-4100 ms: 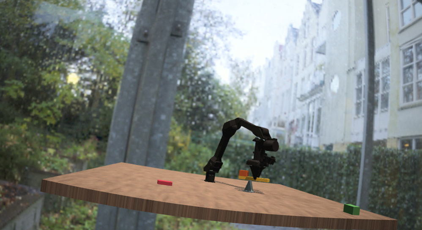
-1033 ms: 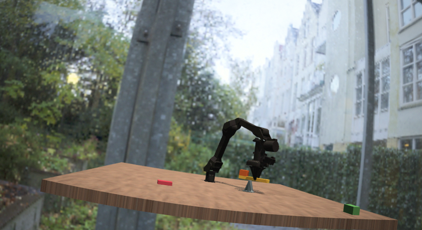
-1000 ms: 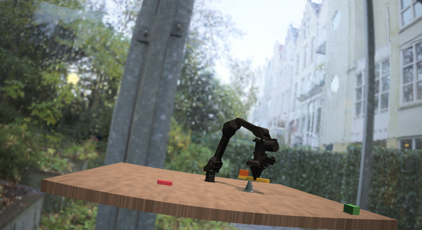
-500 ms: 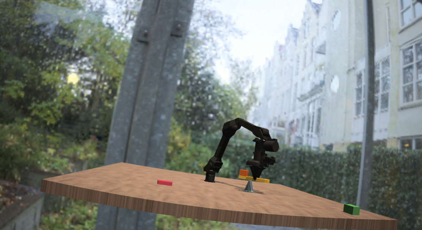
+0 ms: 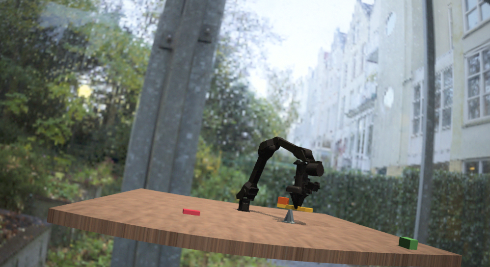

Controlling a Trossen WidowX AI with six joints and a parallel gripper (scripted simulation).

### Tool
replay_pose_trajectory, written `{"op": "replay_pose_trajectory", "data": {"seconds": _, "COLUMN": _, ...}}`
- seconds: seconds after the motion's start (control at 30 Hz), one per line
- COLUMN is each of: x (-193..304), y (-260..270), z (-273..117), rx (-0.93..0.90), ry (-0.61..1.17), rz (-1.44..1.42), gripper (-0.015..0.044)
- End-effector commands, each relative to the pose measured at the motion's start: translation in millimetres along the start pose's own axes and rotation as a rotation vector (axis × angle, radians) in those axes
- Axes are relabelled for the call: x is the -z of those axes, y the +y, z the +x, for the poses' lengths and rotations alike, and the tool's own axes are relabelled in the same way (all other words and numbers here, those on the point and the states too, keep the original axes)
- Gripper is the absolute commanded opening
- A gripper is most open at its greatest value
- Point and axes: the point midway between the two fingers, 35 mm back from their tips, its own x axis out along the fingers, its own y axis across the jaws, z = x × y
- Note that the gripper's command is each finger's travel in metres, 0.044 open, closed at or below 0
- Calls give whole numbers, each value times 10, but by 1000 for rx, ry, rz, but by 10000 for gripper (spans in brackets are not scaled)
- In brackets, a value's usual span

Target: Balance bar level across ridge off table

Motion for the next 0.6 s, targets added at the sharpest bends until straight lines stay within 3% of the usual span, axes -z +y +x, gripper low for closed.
{"op": "replay_pose_trajectory", "data": {"seconds": 0.0, "x": 1, "y": 0, "z": 1, "rx": 0, "ry": 0, "rz": 0, "gripper": 185}}
{"op": "replay_pose_trajectory", "data": {"seconds": 0.2, "x": 1, "y": 0, "z": 1, "rx": 0, "ry": 0, "rz": 0, "gripper": 185}}
{"op": "replay_pose_trajectory", "data": {"seconds": 0.5, "x": 1, "y": 0, "z": 1, "rx": 0, "ry": 0, "rz": 0, "gripper": 421}}
{"op": "replay_pose_trajectory", "data": {"seconds": 0.57, "x": 1, "y": 0, "z": 1, "rx": 0, "ry": 0, "rz": 0, "gripper": 440}}
